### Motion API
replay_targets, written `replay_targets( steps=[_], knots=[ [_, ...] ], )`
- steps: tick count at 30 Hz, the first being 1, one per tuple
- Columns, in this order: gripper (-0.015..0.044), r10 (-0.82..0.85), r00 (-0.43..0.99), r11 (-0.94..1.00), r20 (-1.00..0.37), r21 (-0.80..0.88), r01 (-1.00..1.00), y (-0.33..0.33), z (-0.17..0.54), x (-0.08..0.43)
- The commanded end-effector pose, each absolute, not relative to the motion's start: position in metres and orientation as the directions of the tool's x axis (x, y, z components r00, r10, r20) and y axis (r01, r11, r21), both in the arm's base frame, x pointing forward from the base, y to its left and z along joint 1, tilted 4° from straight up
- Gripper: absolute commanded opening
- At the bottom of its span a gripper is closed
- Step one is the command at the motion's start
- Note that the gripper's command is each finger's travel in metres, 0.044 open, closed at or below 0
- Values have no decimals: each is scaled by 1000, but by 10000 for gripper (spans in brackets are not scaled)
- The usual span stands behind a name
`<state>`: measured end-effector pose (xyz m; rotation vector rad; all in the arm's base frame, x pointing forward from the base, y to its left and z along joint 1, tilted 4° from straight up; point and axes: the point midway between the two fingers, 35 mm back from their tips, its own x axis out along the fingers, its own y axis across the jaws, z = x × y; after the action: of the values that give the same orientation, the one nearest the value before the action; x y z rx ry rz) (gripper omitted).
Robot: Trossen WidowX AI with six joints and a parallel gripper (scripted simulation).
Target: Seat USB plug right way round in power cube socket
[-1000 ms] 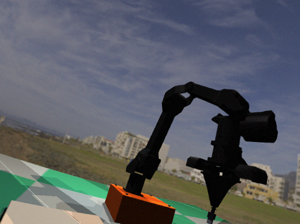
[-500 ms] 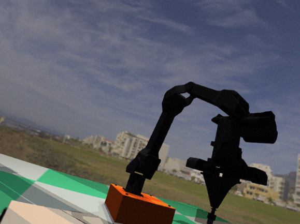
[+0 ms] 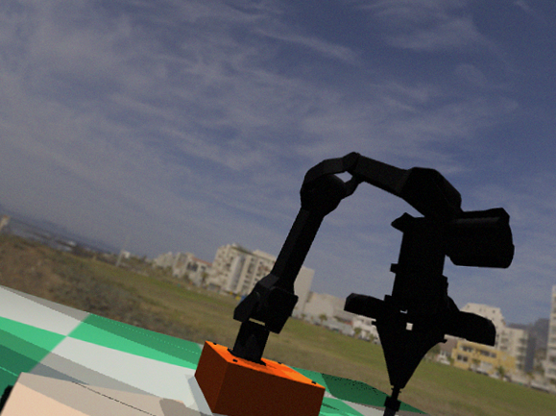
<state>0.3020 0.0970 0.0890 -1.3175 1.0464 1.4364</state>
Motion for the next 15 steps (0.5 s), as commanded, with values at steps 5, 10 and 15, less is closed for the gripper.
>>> replay_targets(
  steps=[5, 10, 15],
  knots=[
    [0, 78, -33, -251, -996, 12, -968, 98, 88, 302],
    [0, 80, -33, -254, -996, 12, -967, 98, 87, 302],
    [0, 82, -34, -257, -996, 12, -966, 99, 87, 302]
  ],
)
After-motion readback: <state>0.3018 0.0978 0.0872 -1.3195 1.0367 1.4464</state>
